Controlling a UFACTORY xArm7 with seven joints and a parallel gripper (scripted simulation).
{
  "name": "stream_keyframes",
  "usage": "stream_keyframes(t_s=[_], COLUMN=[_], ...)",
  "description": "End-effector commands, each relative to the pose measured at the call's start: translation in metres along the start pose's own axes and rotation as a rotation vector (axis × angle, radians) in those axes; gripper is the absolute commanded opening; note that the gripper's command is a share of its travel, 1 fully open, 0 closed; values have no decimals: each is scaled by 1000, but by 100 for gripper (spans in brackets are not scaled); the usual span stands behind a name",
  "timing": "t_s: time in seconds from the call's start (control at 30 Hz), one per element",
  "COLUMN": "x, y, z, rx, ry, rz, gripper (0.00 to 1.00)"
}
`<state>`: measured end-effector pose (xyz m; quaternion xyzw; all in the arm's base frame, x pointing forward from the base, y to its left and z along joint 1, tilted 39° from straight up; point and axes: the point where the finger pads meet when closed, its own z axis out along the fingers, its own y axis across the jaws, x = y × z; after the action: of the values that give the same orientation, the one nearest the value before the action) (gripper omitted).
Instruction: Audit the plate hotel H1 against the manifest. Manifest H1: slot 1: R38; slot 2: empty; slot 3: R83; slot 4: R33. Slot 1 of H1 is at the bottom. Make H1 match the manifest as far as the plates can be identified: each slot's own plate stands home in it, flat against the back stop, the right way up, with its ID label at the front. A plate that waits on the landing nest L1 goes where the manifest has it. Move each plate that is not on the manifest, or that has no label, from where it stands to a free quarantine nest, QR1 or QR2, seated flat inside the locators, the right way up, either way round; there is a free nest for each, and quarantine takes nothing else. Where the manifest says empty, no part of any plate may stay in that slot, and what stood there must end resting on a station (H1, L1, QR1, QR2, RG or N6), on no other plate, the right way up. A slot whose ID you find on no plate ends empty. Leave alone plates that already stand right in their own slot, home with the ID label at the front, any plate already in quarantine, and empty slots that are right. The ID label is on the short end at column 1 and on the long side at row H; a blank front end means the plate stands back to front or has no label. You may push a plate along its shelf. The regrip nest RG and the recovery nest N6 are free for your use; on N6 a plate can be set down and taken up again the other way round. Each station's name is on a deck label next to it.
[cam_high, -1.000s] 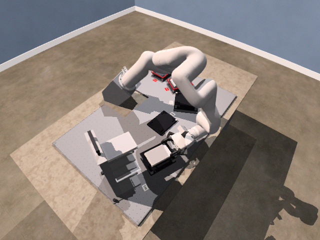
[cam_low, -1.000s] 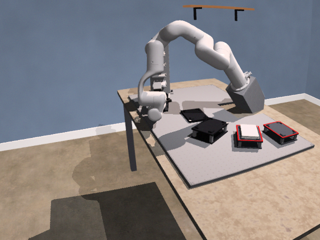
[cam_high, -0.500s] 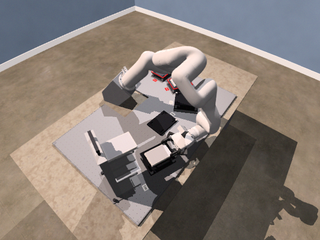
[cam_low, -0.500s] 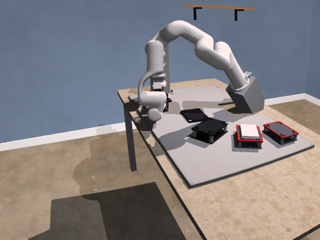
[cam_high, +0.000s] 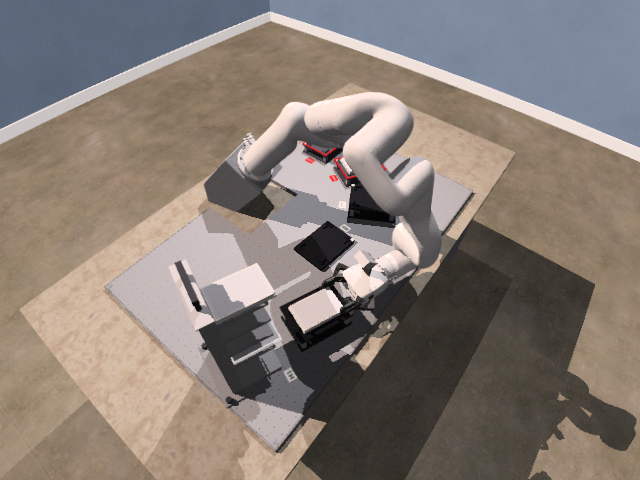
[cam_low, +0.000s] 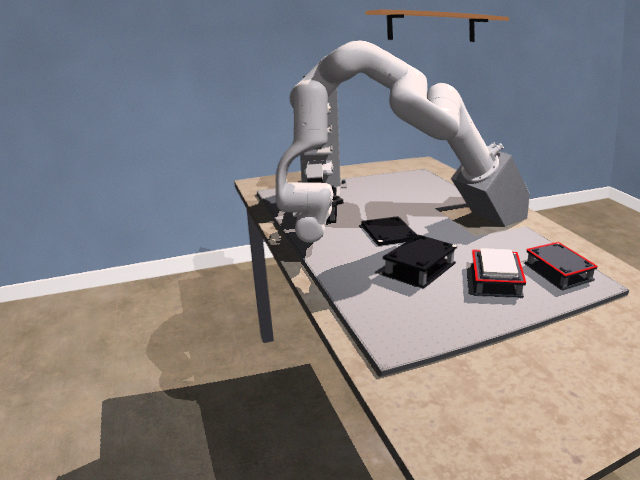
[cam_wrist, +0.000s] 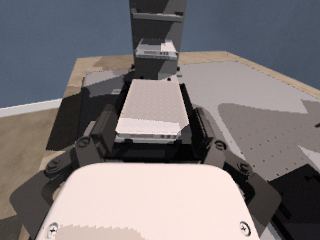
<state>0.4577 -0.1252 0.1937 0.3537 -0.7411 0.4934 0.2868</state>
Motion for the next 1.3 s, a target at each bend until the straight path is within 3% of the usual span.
stream_keyframes(t_s=[0.0, 1.27], x=[3, 23], y=[-1, -1], z=[0, 0], rx=[0, 0], ry=[1, 1], rz=[3, 3], gripper=[0, 0])
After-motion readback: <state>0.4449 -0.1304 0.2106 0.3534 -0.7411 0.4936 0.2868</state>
